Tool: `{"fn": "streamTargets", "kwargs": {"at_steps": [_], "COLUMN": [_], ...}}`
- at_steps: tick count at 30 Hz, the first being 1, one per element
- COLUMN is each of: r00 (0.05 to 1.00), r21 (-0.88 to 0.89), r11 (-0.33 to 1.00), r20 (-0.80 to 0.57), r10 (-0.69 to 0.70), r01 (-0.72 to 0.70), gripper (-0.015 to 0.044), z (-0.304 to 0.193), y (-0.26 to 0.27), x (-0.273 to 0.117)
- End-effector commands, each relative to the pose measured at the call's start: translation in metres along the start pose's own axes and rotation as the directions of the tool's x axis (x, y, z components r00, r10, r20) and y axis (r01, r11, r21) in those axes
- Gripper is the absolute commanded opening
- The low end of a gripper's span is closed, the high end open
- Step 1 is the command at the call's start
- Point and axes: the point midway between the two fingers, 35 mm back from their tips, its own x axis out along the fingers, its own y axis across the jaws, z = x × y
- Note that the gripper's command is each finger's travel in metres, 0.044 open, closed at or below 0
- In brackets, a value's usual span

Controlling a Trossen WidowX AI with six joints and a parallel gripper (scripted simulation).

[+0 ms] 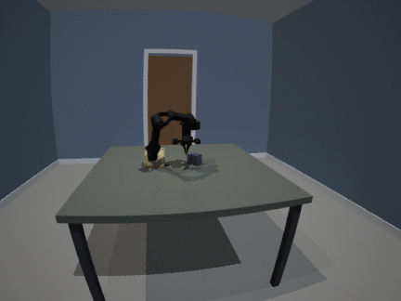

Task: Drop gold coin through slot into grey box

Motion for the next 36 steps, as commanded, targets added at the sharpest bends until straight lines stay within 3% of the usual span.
{"fn": "streamTargets", "kwargs": {"at_steps": [1,10,20,36], "r00": [1.0,1.0,1.0,1.0], "r21": [-0.111,-0.407,-0.686,-0.702], "r11": [0.994,0.913,0.728,0.713], "r20": [-0.003,-0.003,-0.003,-0.006], "r10": [-0.004,-0.004,-0.003,-0.002], "r01": [0.003,0.002,0.001,-0.003], "gripper": [0.0,0.0,0.0,0.0], "z": [-0.001,-0.001,-0.002,-0.02], "y": [-0.001,-0.001,-0.001,0.015], "x": [0.0,-0.001,-0.001,-0.004]}}
